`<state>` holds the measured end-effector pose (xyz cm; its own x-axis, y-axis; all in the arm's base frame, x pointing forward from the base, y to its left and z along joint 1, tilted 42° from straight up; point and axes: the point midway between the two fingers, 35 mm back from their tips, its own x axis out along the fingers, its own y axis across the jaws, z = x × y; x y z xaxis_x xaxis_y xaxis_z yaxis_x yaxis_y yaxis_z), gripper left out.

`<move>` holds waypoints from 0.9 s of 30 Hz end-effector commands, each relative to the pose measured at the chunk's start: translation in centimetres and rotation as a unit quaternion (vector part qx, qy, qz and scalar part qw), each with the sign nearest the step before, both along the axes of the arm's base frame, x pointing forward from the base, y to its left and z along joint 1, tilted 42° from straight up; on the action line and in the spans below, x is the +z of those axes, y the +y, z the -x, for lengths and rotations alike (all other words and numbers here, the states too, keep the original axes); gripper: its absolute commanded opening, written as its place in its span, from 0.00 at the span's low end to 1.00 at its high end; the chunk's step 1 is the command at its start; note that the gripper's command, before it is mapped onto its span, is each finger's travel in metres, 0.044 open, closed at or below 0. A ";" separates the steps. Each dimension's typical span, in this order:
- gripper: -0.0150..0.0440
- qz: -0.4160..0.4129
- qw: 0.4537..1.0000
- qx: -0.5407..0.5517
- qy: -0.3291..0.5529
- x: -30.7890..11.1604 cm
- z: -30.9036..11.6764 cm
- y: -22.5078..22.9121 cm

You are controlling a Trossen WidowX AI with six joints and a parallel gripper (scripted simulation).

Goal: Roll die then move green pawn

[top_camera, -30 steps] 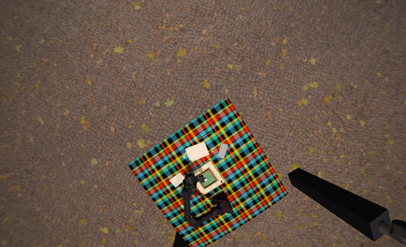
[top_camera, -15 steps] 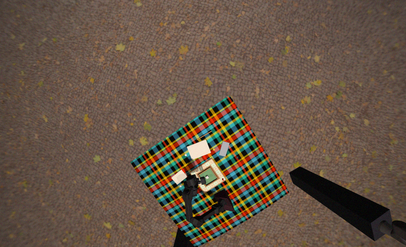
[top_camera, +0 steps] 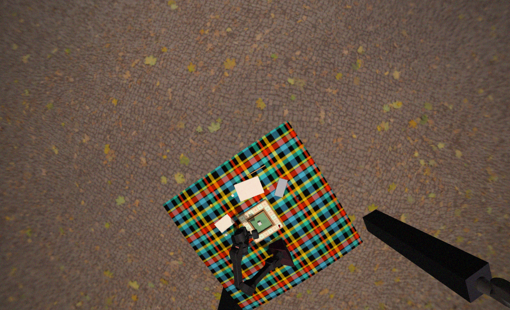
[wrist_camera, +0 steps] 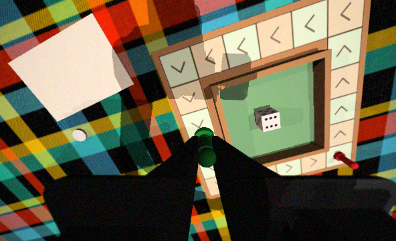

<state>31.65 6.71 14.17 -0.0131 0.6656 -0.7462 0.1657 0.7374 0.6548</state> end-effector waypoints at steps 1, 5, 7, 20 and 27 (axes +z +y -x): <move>0.25 -0.001 1.000 -0.001 0.002 -0.1 1.6 0.5; 0.25 -0.001 1.000 -0.001 0.002 -0.2 3.0 0.9; 0.25 -0.001 1.000 -0.001 0.003 -0.3 3.8 1.1; 0.25 -0.001 1.000 -0.001 0.004 -1.4 8.7 2.3; 0.25 -0.002 1.000 -0.001 0.005 -2.4 11.3 2.7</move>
